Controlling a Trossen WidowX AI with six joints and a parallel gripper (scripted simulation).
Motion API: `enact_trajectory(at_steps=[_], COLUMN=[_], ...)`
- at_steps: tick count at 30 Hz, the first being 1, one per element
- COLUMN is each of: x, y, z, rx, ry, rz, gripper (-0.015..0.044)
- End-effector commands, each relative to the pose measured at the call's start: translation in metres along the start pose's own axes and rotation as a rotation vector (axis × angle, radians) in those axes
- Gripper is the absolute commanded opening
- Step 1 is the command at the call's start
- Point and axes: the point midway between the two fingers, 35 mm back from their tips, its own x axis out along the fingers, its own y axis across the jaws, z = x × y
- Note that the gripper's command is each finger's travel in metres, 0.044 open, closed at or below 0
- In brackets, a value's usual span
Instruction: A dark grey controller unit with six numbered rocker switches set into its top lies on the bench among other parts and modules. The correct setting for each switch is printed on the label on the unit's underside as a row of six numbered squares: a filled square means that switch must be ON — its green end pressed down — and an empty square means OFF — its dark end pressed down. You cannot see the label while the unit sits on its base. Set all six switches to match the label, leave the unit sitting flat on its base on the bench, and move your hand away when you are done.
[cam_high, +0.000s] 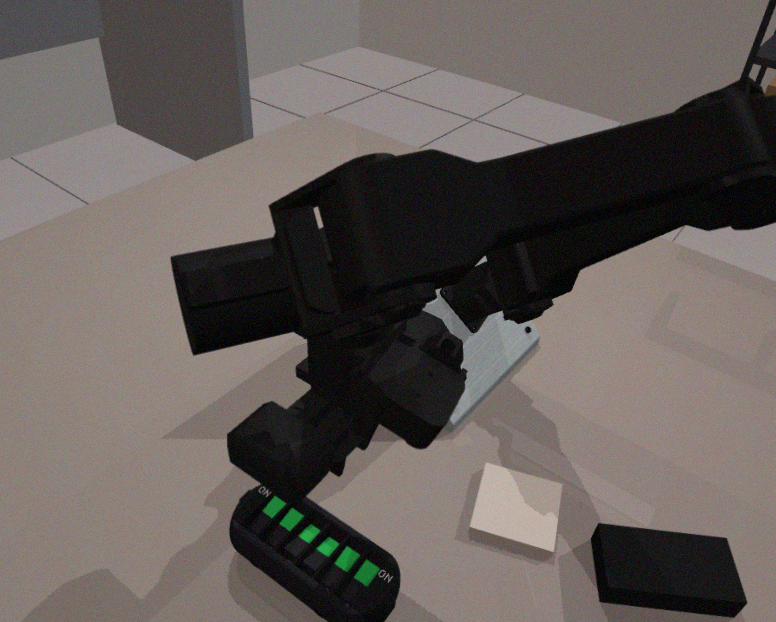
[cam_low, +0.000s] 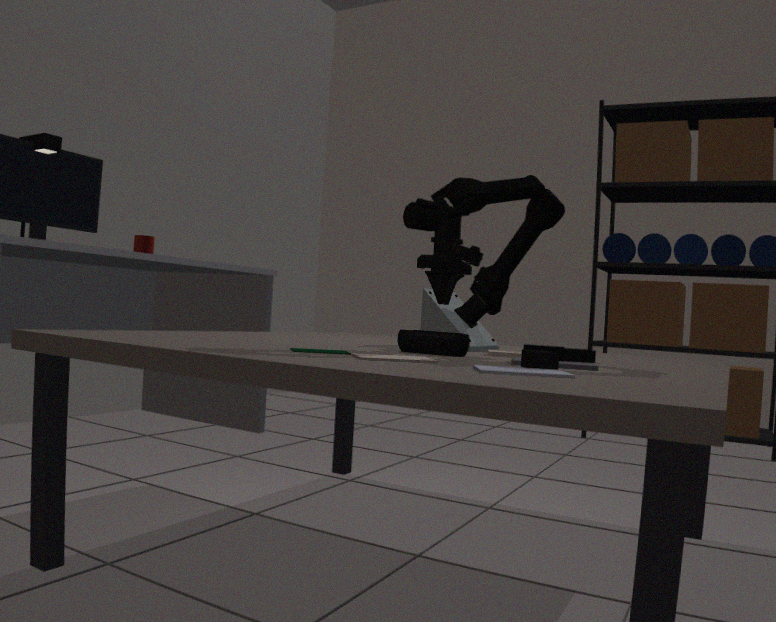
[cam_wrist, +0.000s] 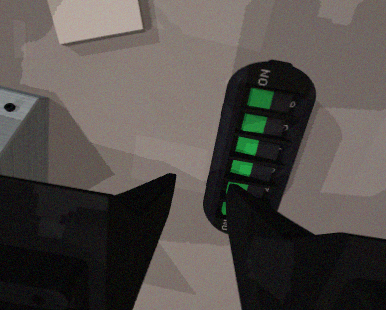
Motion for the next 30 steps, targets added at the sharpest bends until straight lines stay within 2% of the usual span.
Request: enact_trajectory(at_steps=[1,8,9,11,27,28,30], x=[0.0,0.0,0.0,0.0,0.023,0.026,0.031], y=[0.0,0.0,0.0,0.0,-0.068,-0.073,-0.081], z=[0.0,0.0,0.0,0.0,0.029,0.031,0.036], rx=[0.0,0.0,0.0,0.0,0.02,0.021,0.023], ry=[0.0,0.0,0.0,0.0,-0.002,-0.002,-0.002], rz=[0.0,0.0,0.0,0.0,0.15,0.162,0.186], gripper=[0.0236,0.042,0.044,0.044,0.002,0.0,0.0])
